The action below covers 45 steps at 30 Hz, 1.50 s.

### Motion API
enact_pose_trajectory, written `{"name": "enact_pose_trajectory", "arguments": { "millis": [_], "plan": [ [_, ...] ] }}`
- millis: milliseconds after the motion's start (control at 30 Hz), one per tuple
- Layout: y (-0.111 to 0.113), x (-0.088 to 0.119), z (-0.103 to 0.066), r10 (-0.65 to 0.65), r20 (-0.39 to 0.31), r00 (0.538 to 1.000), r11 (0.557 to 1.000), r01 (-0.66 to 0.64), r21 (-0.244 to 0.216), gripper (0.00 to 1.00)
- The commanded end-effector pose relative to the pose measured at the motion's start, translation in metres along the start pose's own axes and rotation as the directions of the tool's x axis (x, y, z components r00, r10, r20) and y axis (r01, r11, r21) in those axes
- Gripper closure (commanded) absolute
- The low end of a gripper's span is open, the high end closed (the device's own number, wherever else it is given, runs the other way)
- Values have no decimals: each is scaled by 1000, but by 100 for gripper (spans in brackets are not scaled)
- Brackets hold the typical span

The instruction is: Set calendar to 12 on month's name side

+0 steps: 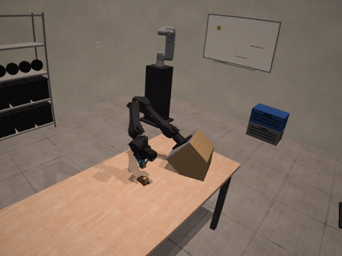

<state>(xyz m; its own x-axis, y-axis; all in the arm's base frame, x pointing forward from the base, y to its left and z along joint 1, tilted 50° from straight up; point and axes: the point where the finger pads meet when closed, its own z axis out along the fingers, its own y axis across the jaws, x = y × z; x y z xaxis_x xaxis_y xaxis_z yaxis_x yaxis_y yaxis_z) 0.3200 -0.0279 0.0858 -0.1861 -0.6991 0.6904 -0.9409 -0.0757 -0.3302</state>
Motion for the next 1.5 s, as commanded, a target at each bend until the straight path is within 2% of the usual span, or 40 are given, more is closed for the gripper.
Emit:
{"name": "enact_pose_trajectory", "arguments": {
  "millis": [0,167,233,333,500,633,667,733,800,833,933,1067,1100,1133,1233,1267,1300,1400,1467],
  "plan": [
    [-8,-8,-8,20,14,1000,1000,-20,16,73],
    [-11,-20,-7,169,21,985,986,-169,14,73],
    [-11,-20,-7,169,21,985,986,-169,14,73],
    [-16,-32,-7,313,33,949,949,-314,19,73],
    [-16,-43,-6,443,30,896,897,-443,8,73],
    [-18,-54,-6,560,33,828,828,-561,5,73],
    [-18,-55,-6,567,33,823,823,-567,4,73],
    [-19,-61,-5,627,35,778,778,-628,2,73],
    [-19,-61,-5,627,35,778,778,-628,2,73],
    [-19,-67,-5,683,34,730,730,-683,-1,73],
    [-21,-74,-5,739,38,672,673,-740,-3,73],
    [-20,-85,-4,824,35,565,565,-825,-8,73],
    [-20,-86,-4,830,35,557,558,-830,-9,73],
    [-20,-90,-3,855,35,518,518,-855,-10,73],
    [-20,-97,-3,898,34,439,440,-898,-12,73],
    [-20,-97,-3,900,34,434,435,-901,-12,73],
    [-20,-102,-2,921,33,388,388,-921,-12,73],
    [-20,-103,-2,927,33,375,375,-927,-13,73],
    [-19,-111,-1,961,33,273,274,-962,-14,73]
  ]
}}
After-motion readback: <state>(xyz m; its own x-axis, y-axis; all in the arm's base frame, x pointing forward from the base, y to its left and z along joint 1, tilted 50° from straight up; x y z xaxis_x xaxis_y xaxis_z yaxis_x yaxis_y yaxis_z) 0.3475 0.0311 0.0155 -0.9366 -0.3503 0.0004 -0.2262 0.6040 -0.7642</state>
